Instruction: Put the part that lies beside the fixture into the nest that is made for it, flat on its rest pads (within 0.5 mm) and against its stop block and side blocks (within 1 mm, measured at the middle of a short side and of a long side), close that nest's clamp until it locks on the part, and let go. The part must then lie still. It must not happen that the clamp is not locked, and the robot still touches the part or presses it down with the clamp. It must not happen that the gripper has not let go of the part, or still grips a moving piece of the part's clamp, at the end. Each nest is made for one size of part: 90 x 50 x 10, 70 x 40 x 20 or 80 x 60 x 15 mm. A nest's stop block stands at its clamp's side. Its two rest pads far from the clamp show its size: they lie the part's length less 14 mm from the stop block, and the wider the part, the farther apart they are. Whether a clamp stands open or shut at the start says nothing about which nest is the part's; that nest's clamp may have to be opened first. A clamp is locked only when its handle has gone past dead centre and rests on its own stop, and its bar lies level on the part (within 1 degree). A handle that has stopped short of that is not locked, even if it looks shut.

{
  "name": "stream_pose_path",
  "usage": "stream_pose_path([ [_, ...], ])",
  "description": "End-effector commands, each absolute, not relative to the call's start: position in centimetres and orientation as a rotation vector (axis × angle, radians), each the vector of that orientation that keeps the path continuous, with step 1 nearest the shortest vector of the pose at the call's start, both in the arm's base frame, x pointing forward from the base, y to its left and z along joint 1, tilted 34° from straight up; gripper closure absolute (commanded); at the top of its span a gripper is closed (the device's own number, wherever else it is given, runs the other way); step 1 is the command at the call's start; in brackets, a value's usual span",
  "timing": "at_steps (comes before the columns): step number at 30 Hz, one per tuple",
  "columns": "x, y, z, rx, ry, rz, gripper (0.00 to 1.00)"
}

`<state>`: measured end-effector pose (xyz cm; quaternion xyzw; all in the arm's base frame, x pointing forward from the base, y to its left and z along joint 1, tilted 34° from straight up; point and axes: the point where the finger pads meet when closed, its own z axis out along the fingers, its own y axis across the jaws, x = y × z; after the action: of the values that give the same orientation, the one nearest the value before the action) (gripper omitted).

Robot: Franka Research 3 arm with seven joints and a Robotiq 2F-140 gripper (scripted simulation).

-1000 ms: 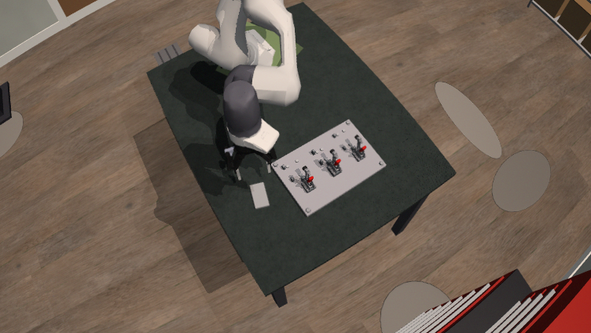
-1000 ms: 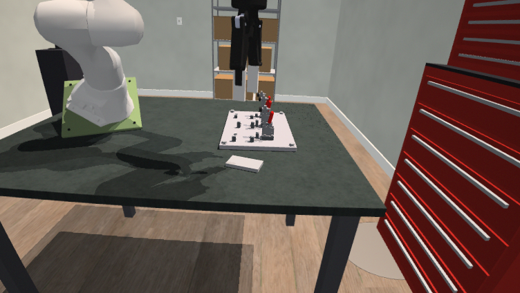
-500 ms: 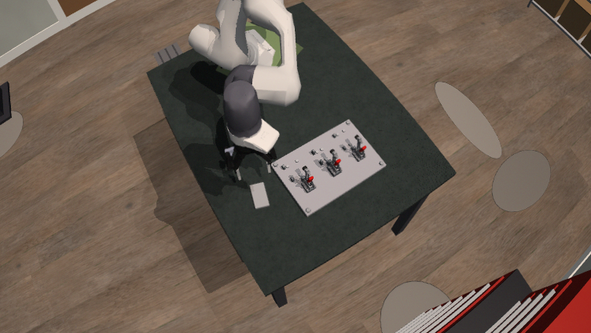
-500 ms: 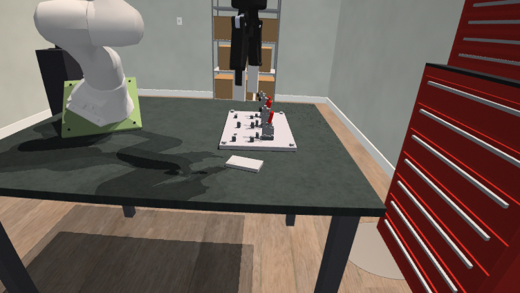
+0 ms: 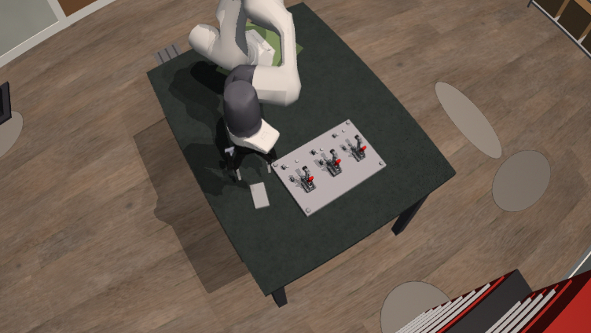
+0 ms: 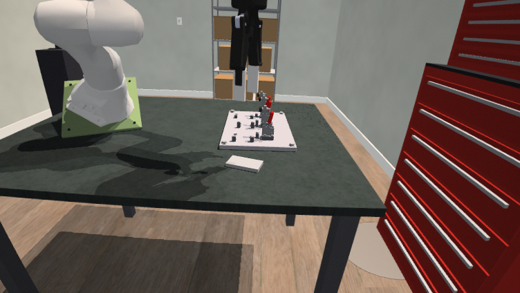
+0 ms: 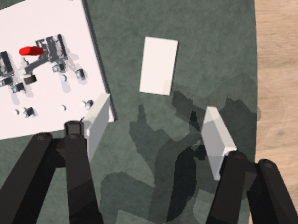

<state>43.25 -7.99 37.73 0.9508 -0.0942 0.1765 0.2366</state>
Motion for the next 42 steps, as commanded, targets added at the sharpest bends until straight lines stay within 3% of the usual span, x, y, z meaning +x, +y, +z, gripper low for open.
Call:
stream_pose_path([
  [1,43.29,-7.79,37.67,2.609,-0.259,0.484,0.42],
  [42,43.24,-8.14,37.76,2.609,-0.259,0.484,0.42],
])
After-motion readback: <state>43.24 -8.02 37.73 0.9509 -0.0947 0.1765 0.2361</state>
